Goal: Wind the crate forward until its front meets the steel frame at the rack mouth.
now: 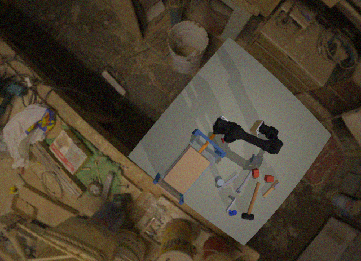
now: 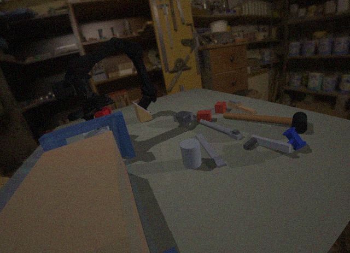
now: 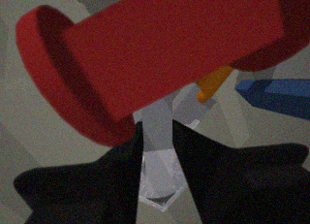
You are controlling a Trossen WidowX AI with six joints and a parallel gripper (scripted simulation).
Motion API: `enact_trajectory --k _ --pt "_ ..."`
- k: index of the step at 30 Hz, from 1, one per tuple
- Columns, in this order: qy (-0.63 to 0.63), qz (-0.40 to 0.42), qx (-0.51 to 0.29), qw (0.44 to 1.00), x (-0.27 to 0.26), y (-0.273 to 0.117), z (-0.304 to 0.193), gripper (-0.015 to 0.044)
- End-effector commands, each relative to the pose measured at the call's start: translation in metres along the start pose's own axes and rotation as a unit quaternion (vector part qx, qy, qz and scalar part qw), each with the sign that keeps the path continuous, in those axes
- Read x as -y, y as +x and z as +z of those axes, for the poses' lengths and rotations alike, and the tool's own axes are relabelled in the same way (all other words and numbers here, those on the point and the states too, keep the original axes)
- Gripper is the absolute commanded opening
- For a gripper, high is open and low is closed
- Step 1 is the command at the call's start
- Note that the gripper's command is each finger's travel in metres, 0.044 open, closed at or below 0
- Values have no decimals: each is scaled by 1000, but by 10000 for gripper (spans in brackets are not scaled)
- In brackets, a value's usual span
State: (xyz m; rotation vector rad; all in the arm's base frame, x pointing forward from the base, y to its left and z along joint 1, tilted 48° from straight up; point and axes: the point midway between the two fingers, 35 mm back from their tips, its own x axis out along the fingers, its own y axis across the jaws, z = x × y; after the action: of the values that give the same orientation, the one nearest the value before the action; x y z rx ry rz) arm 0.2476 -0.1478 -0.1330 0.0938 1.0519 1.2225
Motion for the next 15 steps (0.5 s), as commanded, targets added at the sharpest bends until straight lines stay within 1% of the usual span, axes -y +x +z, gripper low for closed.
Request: enact_trajectory --k 1,15 --pt "-13 5 -4 1000 -2 4 -1 0" --pt "8 2 -5 1000 0 4 0 0"
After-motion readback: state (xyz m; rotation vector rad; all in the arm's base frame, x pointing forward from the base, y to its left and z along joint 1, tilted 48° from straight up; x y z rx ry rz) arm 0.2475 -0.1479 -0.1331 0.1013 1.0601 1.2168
